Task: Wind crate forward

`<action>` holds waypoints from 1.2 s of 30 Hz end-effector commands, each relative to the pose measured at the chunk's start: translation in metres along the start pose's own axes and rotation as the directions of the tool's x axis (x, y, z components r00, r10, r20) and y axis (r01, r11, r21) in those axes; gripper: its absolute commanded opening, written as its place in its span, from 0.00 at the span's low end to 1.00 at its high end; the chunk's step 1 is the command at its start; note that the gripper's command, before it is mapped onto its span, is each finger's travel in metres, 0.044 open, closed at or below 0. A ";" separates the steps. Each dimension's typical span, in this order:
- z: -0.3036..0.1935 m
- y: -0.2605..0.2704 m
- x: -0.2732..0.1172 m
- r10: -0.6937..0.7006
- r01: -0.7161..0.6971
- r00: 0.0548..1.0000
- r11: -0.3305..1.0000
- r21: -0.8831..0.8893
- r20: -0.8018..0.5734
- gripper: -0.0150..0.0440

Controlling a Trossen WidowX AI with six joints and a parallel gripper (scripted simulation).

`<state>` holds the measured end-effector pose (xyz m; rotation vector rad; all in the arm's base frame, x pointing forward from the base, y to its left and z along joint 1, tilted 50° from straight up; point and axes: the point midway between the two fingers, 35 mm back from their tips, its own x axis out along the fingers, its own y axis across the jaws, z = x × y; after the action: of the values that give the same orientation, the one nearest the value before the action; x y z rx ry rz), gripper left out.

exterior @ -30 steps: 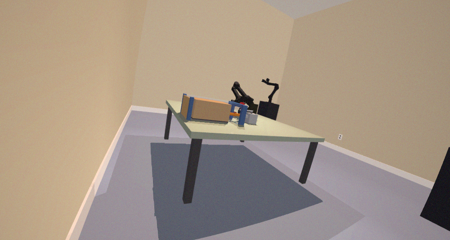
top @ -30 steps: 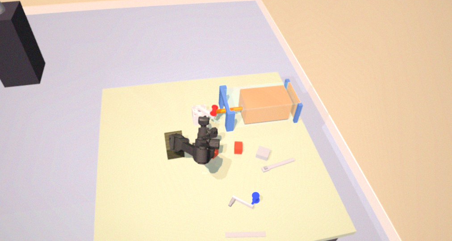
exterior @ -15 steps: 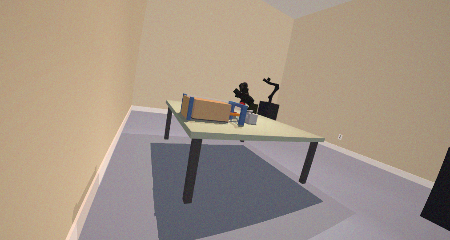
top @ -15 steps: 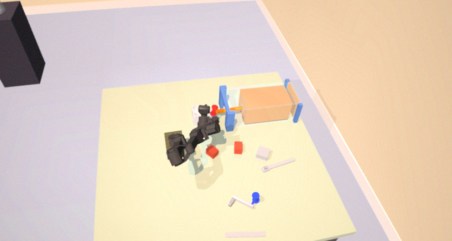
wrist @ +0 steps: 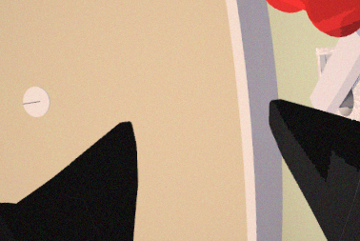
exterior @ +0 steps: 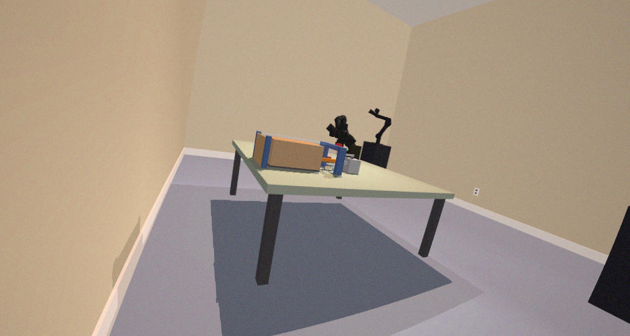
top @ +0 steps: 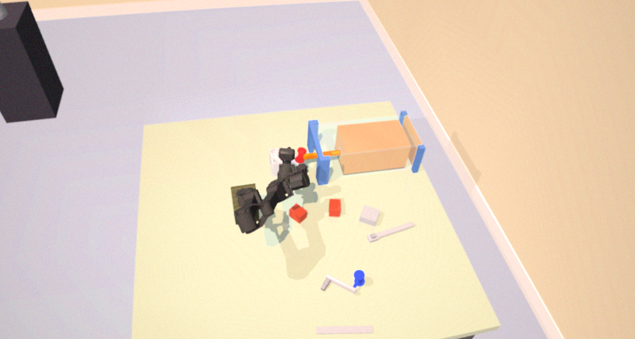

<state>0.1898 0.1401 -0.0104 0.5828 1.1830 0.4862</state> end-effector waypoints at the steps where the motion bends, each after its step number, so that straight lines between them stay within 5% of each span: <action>1: 0.002 0.000 0.004 -0.022 0.021 1.000 0.999 -0.034 -0.020 0.75; 7: 0.013 0.001 0.035 -0.250 0.173 0.950 0.920 -0.351 -0.187 1.00; 13: 0.014 0.003 0.063 -0.492 0.162 0.812 0.707 -0.688 -0.315 1.00; 20: 0.008 0.008 0.088 -0.750 -0.101 0.559 0.360 -0.927 -0.352 1.00; 28: -0.001 0.021 0.107 -0.952 -0.596 0.220 0.042 -0.802 -0.214 1.00; 33: -0.008 0.034 0.116 -0.999 -0.856 0.033 -0.006 -0.517 -0.043 1.00; 36: -0.009 0.037 0.117 -1.000 -0.883 0.010 -0.002 -0.469 -0.015 1.00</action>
<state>0.2209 0.2287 -0.0707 -1.8147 1.6079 1.2643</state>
